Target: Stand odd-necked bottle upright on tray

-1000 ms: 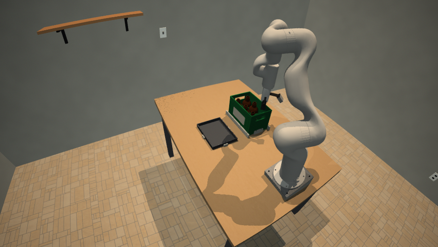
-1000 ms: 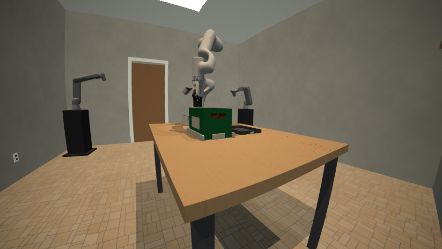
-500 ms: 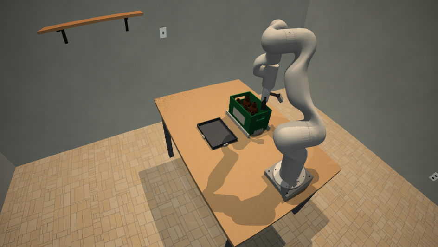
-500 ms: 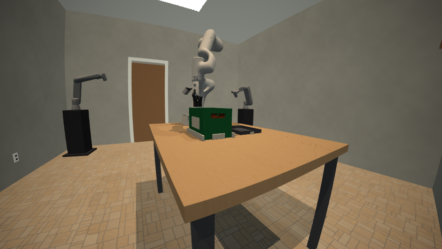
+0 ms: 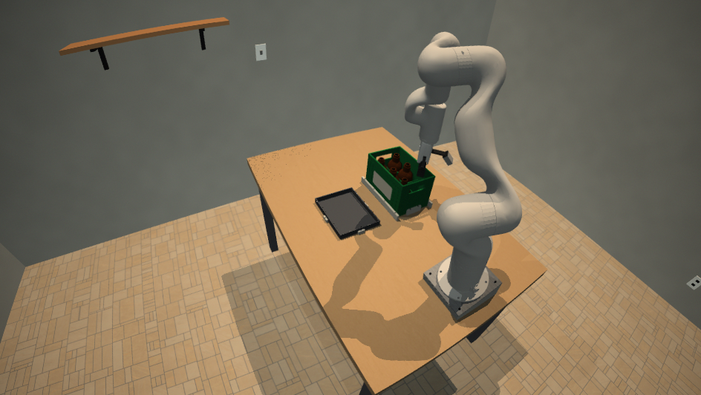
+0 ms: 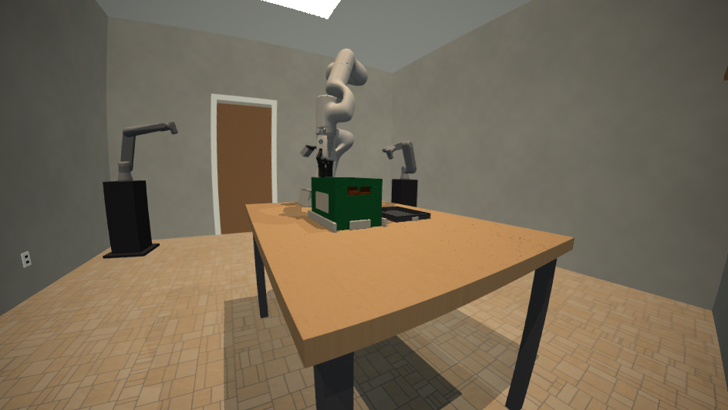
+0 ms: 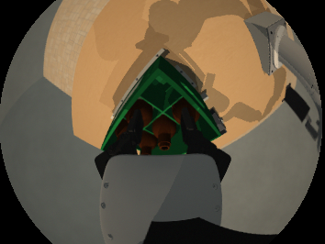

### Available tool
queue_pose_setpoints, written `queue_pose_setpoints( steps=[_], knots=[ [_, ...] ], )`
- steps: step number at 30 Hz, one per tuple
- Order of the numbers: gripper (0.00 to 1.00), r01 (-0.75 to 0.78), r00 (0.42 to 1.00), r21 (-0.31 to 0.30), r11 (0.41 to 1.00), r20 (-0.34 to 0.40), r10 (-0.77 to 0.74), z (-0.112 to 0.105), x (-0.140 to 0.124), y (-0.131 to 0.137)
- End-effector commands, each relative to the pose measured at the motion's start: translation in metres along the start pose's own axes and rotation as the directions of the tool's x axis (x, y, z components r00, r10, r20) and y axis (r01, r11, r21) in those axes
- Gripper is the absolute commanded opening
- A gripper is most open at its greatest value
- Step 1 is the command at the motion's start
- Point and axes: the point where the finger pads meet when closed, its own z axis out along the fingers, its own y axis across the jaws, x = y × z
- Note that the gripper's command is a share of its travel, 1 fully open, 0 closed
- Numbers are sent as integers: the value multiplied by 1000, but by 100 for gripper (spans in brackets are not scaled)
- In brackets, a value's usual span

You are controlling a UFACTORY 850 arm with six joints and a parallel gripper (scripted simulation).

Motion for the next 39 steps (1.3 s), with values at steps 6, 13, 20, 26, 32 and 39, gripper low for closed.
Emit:
queue_pose_setpoints(
  steps=[6,13,20,26,32,39],
  knots=[
    [65,0,1000,2,1000,1,0,9,0,-1],
    [65,0,1000,2,1000,1,0,16,0,-1],
    [65,0,1000,2,1000,1,0,24,0,-1],
    [65,0,1000,2,1000,1,0,28,0,-1],
    [65,0,1000,2,1000,1,0,32,0,-1],
    [65,0,1000,2,1000,1,0,35,0,-1]
  ],
)
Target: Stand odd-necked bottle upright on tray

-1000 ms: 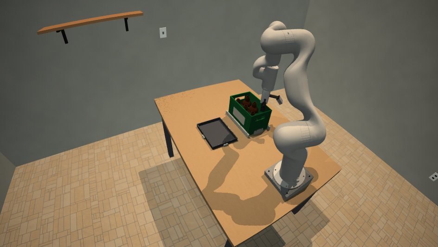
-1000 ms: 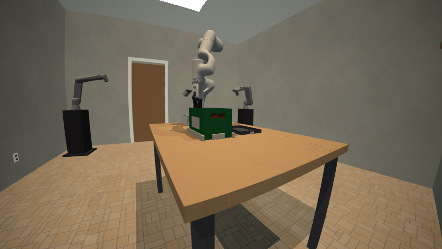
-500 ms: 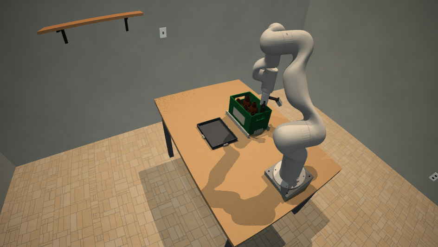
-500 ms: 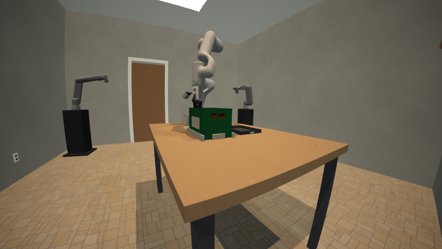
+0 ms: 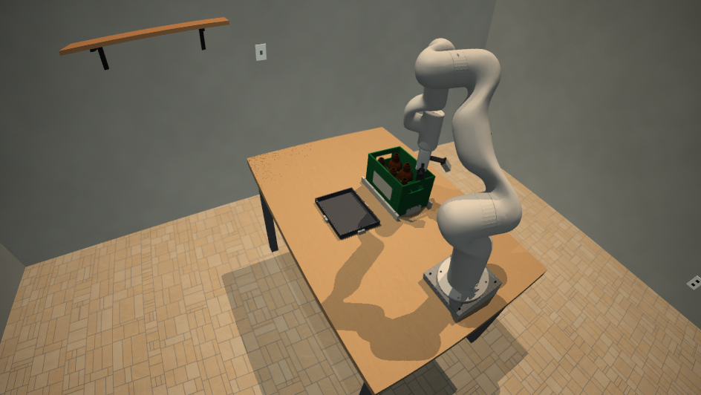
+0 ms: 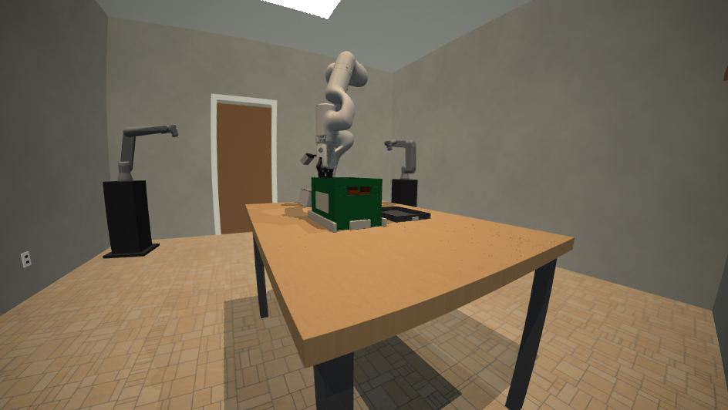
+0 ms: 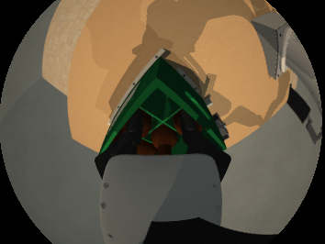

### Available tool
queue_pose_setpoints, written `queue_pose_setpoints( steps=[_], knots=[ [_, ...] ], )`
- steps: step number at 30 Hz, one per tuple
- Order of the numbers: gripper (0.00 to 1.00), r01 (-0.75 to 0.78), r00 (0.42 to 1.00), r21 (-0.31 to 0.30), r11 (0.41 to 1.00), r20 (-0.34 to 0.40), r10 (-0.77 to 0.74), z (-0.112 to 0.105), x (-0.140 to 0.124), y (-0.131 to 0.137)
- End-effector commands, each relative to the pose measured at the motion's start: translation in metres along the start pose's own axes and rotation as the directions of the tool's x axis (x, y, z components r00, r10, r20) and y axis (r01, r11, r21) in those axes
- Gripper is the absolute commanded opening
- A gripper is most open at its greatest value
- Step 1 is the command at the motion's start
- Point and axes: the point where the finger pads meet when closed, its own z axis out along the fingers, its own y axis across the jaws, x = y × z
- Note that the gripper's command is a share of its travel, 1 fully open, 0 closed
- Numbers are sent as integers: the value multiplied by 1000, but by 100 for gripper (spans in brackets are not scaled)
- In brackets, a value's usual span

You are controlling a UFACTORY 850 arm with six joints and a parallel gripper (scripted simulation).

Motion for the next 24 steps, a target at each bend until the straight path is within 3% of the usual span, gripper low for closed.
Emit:
queue_pose_setpoints(
  steps=[1,17,18,24],
  knots=[
    [65,0,1000,2,1000,1,0,0,0,-1],
    [65,0,1000,2,1000,1,0,1,0,-1],
    [0,0,1000,2,1000,1,0,1,0,-1],
    [0,0,1000,2,1000,1,0,1,0,-1]
  ],
)
